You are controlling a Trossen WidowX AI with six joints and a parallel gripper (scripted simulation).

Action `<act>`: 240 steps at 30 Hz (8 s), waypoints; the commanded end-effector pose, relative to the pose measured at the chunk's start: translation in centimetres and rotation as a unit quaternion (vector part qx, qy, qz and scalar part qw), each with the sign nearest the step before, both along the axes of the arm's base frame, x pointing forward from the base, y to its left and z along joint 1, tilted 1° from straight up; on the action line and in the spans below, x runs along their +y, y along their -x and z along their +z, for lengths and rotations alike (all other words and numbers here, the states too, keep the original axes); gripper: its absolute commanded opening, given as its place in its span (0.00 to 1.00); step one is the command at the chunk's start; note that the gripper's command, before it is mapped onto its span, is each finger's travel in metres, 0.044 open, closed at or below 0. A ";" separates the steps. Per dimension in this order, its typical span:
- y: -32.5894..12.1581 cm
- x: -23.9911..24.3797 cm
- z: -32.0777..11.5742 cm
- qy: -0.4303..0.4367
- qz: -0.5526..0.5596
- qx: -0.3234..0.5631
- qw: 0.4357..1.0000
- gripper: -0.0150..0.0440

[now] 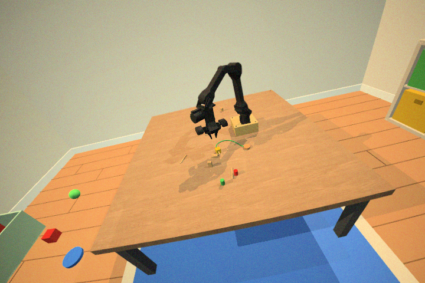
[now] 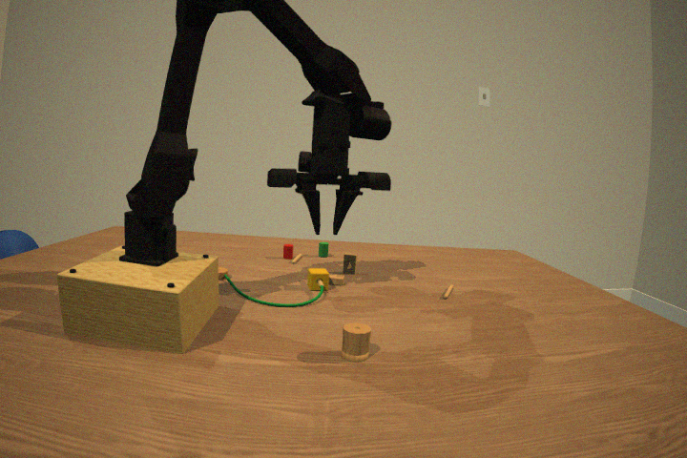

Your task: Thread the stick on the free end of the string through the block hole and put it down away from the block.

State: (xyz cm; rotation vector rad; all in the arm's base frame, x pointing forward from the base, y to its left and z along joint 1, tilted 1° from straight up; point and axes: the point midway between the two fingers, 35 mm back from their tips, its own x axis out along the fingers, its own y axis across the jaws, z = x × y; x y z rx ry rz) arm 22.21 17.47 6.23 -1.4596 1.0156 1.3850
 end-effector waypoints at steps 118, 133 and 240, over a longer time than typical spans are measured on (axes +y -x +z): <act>1.5 5.2 -8.8 -0.043 -0.999 0.000 -0.017 0.46; 1.5 5.2 -8.8 -0.043 -0.999 0.000 -0.017 0.46; 2.0 6.9 -8.6 -0.054 -0.998 -0.022 -0.007 0.25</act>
